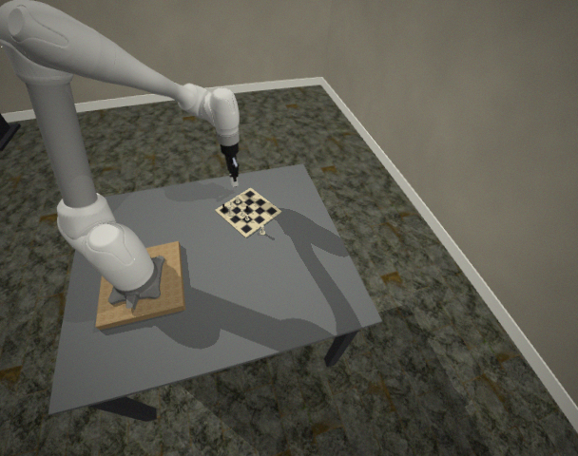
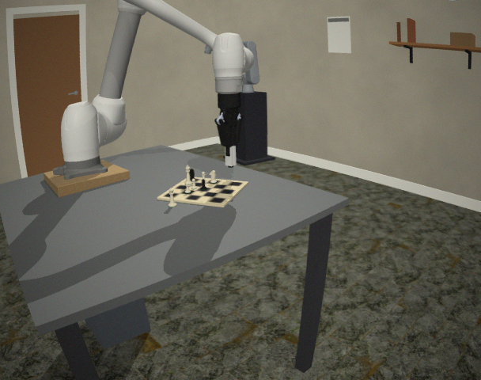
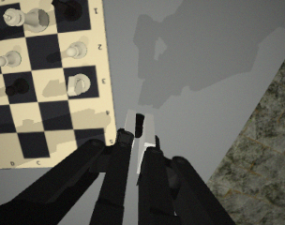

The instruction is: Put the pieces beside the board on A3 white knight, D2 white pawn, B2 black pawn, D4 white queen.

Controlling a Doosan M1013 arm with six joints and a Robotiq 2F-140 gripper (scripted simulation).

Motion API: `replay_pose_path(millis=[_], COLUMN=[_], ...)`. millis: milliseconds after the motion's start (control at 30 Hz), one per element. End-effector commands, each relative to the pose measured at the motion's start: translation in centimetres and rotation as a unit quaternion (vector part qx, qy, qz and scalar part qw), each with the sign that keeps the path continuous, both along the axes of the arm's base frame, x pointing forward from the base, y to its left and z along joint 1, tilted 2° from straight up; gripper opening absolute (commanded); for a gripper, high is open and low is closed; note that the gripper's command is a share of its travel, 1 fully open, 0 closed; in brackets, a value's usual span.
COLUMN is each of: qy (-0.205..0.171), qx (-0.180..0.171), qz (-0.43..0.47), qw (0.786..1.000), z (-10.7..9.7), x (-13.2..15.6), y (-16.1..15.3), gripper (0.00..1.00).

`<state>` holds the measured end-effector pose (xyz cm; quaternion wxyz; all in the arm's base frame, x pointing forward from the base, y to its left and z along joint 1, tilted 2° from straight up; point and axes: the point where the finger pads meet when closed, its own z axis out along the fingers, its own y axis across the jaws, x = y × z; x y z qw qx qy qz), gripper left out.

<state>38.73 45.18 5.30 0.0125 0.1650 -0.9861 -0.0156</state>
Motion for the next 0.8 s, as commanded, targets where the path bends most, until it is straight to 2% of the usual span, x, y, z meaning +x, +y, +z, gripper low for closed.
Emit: replay_pose_path(millis=[0, 100, 200, 600, 633, 700, 733, 767], qy=[0.0, 0.0, 0.0, 0.0, 0.0, -0.001, -0.001, -0.002], qx=[0.0, 0.0, 0.0, 0.0, 0.0, 0.002, 0.002, 0.003], qz=[0.0, 0.0, 0.0, 0.002, 0.012, 0.06, 0.06, 0.092], qw=[1.0, 1.0, 1.0, 1.0, 1.0, 0.998, 0.998, 0.996], z=[2.7, 4.5, 5.5, 5.7, 5.7, 5.9, 5.9, 6.0], x=[0.1, 0.1, 0.2, 0.2, 0.3, 0.5, 0.5, 0.5], y=[-0.1, -0.1, -0.1, -0.3, -1.1, -5.3, -5.3, -7.9], gripper=[0.0, 0.0, 0.0, 0.0, 0.0, 0.0, 0.0, 0.0])
